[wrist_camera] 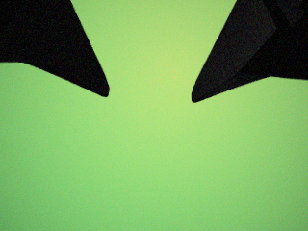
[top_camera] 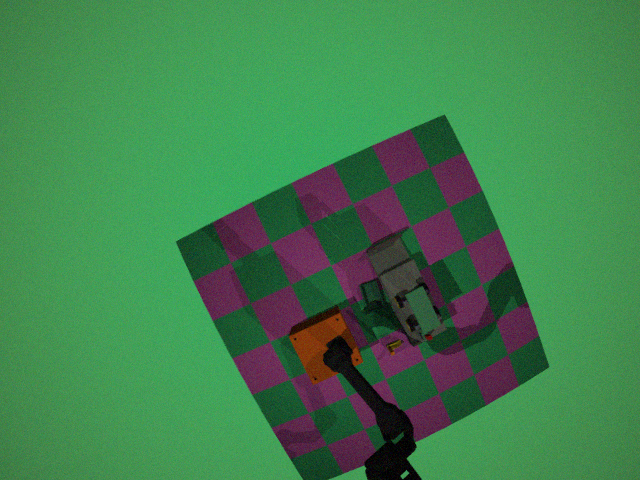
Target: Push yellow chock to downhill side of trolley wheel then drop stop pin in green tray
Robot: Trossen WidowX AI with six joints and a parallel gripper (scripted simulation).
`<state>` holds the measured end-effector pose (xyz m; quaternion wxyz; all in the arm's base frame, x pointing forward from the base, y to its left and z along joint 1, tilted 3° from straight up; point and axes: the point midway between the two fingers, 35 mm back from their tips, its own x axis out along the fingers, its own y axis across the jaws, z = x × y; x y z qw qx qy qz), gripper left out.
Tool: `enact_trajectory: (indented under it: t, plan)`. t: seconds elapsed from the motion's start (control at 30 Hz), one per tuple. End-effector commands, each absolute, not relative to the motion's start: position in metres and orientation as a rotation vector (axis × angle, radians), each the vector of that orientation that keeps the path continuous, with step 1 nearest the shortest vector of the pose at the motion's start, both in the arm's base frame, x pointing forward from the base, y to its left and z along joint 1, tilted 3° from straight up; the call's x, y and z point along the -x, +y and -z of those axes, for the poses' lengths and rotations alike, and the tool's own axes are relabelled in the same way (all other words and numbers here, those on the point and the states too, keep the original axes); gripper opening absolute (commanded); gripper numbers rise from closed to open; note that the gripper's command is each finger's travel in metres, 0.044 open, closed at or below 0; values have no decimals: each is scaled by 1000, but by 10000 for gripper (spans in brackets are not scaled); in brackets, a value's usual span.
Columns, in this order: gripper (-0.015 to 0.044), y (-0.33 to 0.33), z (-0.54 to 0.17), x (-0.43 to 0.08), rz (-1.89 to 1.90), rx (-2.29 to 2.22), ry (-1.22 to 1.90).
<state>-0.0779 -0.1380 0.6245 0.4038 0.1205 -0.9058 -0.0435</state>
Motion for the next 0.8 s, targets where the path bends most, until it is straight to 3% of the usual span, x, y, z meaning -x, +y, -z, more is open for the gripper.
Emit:
enact_trajectory:
  t: [0.0, 0.23, 0.5, 0.77]
  plan:
    - [374, -137, -625, 78, 108, -301, -2288]
    - [190, -82, -632, 93, 6, -82, -2280]
    - [190, 13, -633, 91, -117, 295, -2204]
    - [190, 102, -620, 55, -212, 667, -2054]
